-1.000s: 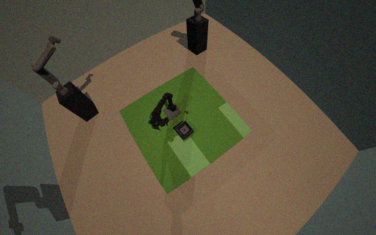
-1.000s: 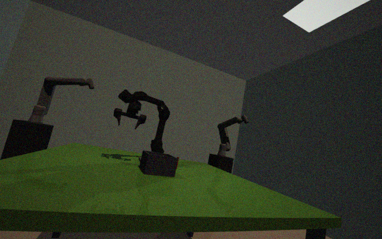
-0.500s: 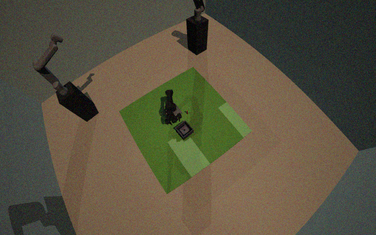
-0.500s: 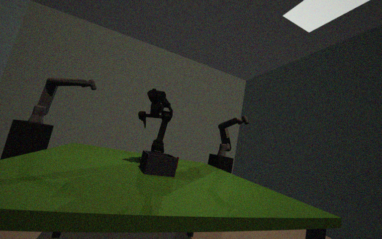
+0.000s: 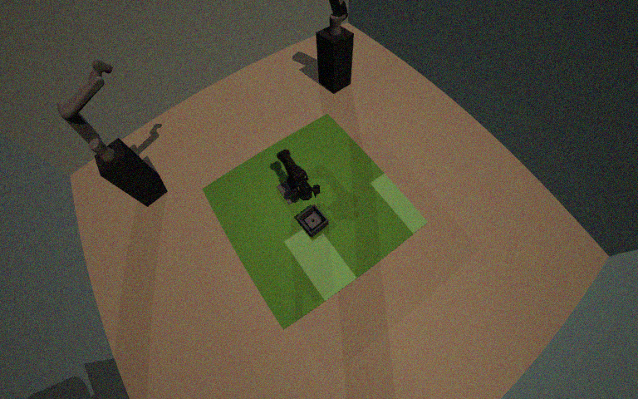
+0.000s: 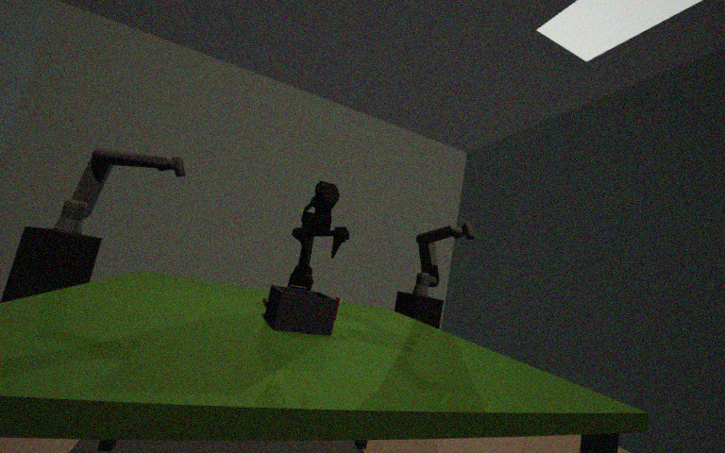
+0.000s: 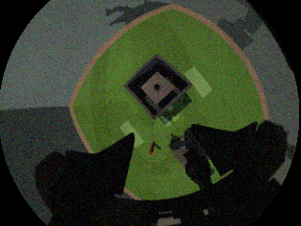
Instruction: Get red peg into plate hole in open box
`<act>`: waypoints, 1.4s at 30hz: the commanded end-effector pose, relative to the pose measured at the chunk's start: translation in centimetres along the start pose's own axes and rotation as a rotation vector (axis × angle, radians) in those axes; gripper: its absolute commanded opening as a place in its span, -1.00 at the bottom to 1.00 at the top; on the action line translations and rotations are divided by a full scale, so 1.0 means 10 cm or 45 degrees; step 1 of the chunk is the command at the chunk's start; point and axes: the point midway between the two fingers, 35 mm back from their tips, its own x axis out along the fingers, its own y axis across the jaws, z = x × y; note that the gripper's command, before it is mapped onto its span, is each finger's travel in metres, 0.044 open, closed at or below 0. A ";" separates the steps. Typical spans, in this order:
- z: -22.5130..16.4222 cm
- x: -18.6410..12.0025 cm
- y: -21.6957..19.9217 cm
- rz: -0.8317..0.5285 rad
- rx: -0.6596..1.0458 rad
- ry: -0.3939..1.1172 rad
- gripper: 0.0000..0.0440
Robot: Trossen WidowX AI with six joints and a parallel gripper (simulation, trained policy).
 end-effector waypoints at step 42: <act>-1.49 1.62 0.43 -0.147 0.511 0.125 0.79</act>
